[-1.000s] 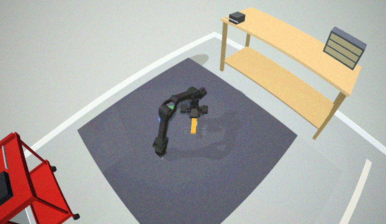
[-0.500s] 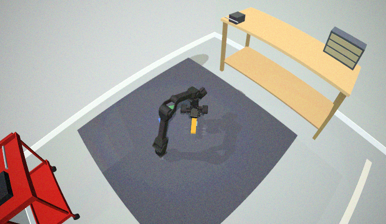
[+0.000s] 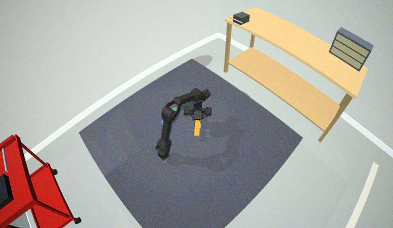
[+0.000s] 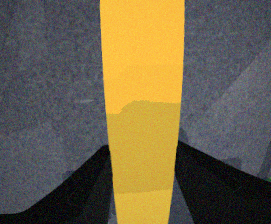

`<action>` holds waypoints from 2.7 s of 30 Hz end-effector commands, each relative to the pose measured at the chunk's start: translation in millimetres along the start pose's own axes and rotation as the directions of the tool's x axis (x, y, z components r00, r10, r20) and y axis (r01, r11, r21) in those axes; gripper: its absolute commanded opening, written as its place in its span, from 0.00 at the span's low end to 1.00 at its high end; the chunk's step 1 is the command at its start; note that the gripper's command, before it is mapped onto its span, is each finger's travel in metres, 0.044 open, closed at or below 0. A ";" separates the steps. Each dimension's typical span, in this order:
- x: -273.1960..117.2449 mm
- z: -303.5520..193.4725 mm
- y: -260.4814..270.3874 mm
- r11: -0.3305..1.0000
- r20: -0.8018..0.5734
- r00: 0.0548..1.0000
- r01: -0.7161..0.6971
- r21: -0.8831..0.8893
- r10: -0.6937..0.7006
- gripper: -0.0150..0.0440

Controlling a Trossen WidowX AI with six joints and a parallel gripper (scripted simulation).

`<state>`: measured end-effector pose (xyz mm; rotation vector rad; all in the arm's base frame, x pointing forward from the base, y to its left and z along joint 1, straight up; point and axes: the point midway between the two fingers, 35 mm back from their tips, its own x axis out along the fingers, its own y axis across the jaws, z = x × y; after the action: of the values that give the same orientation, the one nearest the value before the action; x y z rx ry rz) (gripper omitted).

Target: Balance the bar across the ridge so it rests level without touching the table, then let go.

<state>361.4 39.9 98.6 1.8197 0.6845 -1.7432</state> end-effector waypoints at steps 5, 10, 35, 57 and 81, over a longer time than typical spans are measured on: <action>0.1 0.0 0.0 1.000 0.000 1.000 0.000 0.000 0.000 0.25; 0.1 0.0 0.0 1.000 0.000 1.000 0.000 0.000 0.000 0.25; 0.1 0.0 0.0 1.000 0.000 1.000 0.000 0.000 0.000 0.54; 0.1 0.0 0.0 1.000 0.000 1.000 0.000 0.000 0.000 0.55; 0.1 0.0 0.0 1.000 0.000 1.000 0.000 0.000 0.000 0.83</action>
<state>361.4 39.9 98.6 1.8197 0.6840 -1.7431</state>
